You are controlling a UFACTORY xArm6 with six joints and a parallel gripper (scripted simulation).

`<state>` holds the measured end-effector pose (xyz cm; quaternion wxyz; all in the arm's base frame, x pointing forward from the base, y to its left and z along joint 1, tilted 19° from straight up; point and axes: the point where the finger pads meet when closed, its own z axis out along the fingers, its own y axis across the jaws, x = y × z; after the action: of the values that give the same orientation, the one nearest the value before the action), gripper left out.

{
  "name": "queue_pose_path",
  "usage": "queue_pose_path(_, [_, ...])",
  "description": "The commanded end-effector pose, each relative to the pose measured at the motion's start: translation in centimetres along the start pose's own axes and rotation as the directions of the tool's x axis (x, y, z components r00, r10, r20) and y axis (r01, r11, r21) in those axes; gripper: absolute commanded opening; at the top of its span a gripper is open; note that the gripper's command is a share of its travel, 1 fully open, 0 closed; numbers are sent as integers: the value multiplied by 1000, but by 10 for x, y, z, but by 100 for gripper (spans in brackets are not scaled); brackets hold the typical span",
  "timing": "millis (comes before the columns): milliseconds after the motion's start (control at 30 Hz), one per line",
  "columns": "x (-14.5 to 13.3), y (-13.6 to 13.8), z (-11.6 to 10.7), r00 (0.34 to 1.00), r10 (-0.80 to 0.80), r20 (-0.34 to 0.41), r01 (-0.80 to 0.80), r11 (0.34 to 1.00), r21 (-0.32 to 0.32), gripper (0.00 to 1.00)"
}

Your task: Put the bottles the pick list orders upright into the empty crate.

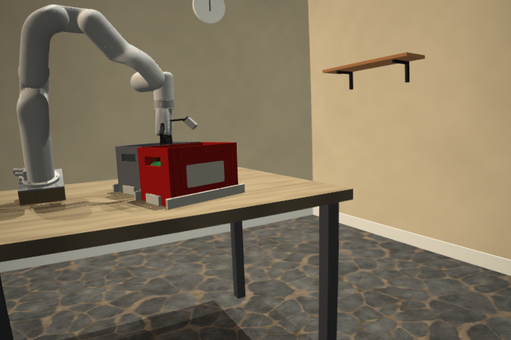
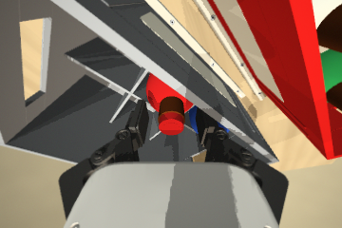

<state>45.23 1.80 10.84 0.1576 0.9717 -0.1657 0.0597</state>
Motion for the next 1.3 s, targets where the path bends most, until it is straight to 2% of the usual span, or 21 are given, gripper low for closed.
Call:
queue_pose_path(0, [1, 0, -2, 1000, 1, -4, -1, 1000, 2, 65])
queue_pose_path(100, [1, 0, -2, 1000, 1, -4, -1, 1000, 2, 65])
queue_pose_path(433, [1, 0, -23, 1000, 1, -3, -1, 1000, 2, 65])
queue_pose_path(1267, [1, 0, -84, 1000, 1, -3, -1, 1000, 2, 65])
